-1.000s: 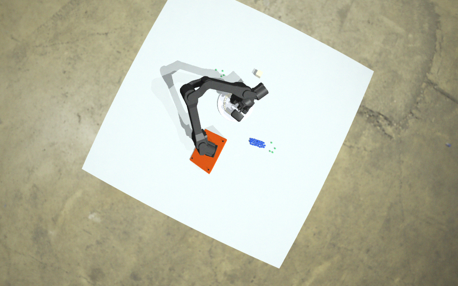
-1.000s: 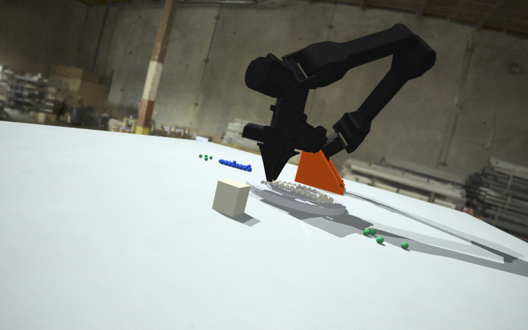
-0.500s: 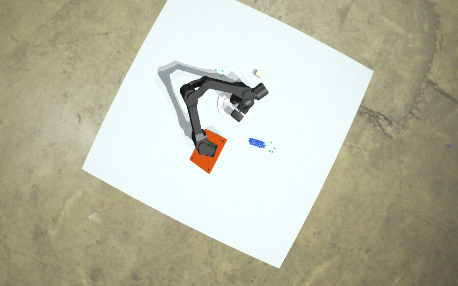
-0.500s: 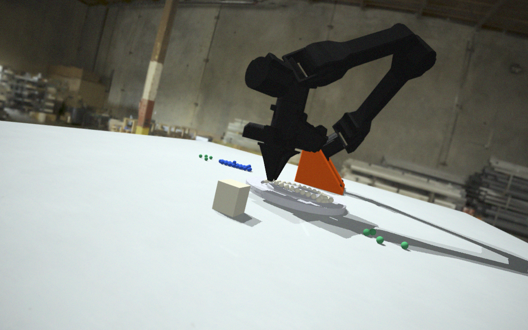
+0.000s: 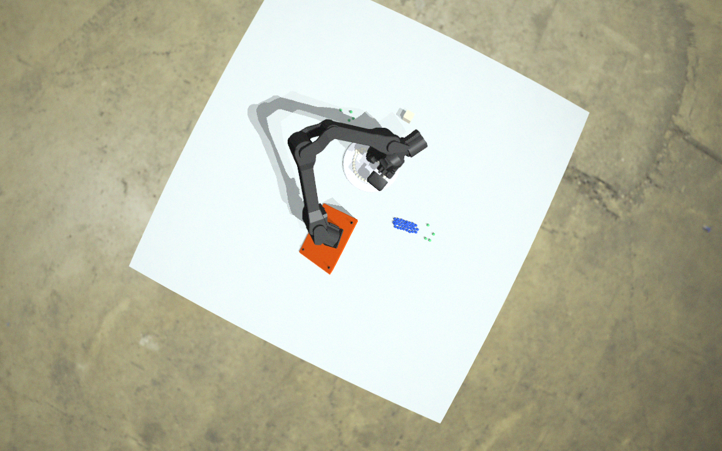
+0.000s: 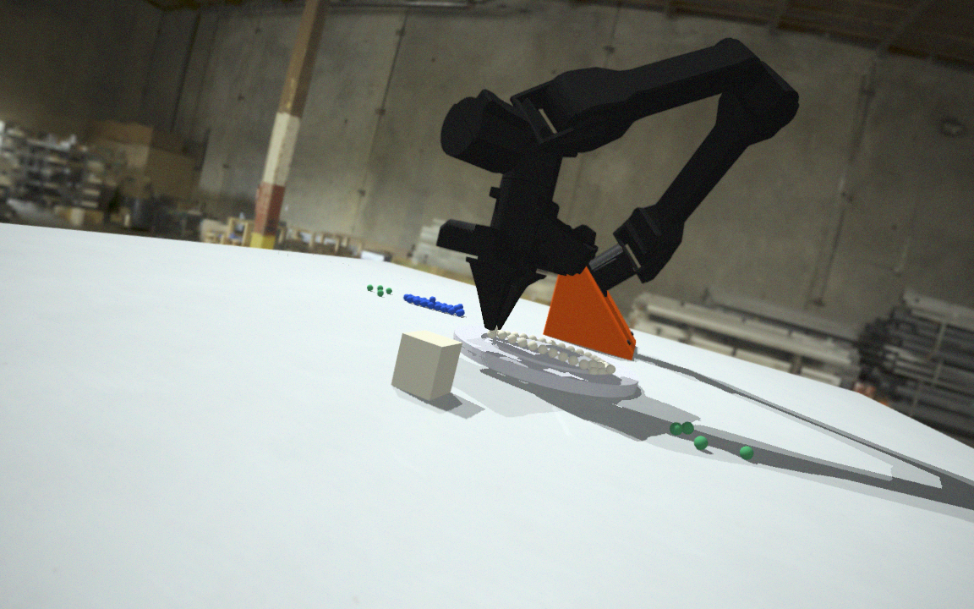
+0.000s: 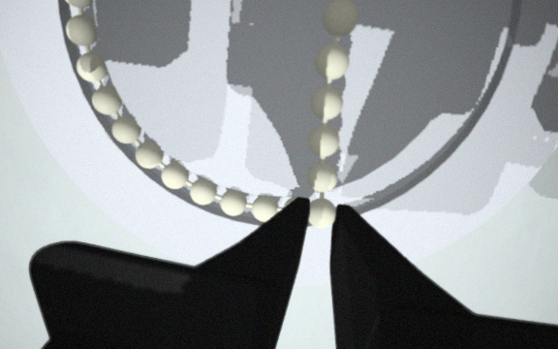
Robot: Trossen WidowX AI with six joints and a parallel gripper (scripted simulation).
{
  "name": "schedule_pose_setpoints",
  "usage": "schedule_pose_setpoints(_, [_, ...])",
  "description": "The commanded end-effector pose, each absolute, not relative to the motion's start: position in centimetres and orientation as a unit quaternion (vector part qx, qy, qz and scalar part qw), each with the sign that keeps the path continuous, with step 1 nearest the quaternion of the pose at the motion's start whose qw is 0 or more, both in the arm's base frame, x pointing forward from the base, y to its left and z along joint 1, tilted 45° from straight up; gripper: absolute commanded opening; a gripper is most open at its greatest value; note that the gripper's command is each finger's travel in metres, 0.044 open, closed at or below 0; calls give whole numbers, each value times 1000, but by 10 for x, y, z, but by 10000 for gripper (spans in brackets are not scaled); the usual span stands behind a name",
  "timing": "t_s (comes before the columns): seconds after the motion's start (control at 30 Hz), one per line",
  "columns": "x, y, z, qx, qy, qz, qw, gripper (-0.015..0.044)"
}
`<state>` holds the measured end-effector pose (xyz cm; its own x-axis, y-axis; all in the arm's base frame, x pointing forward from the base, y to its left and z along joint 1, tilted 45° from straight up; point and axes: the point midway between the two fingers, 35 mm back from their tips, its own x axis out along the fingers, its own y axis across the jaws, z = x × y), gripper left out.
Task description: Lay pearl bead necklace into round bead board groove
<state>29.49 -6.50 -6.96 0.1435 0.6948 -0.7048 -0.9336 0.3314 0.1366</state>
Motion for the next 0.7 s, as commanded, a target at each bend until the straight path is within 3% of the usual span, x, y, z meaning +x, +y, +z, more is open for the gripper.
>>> schedule_pose_setpoints(0.0, [297,-68,-70,-172,351,551,737,0])
schedule_pose_setpoints(0.37, [298,-62,-76,-172,351,551,737,0])
schedule_pose_setpoints(0.67, [298,-65,-74,-173,350,551,737,236])
